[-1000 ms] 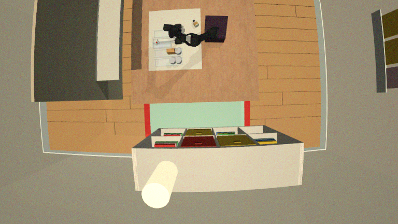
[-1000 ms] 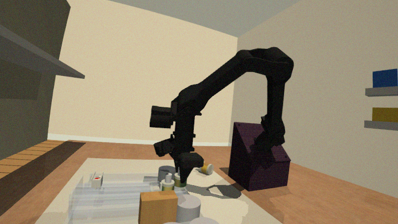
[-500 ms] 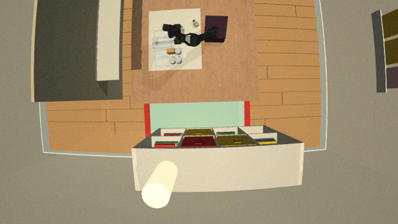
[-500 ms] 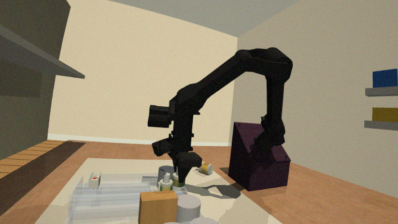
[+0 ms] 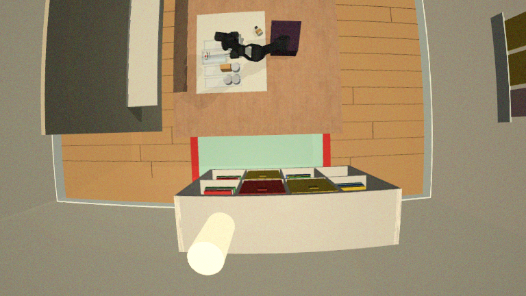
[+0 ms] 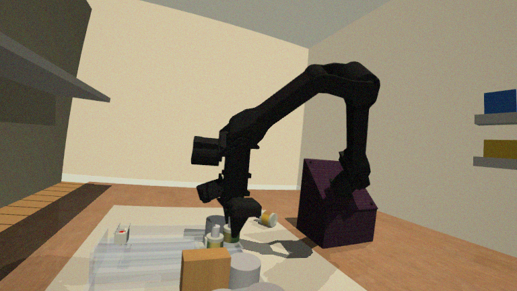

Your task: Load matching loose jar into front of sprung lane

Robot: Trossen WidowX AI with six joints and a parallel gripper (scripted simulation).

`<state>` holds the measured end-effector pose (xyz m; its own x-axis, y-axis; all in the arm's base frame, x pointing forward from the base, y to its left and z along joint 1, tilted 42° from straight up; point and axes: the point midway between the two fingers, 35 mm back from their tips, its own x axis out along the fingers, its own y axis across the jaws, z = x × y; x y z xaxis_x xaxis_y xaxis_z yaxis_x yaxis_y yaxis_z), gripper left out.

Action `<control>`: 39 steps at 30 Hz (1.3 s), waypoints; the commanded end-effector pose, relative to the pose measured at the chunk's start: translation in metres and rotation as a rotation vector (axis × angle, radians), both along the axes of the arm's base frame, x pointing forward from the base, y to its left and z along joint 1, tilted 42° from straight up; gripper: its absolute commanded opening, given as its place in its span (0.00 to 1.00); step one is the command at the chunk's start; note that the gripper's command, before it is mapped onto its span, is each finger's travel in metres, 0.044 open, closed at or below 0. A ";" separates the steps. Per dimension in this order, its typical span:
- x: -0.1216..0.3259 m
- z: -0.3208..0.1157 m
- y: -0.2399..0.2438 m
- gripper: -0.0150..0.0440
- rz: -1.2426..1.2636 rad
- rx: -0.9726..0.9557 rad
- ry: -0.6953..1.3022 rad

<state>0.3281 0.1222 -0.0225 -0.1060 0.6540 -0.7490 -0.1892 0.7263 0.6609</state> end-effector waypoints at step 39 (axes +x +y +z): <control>0.010 0.004 0.002 0.25 -0.004 0.010 -0.024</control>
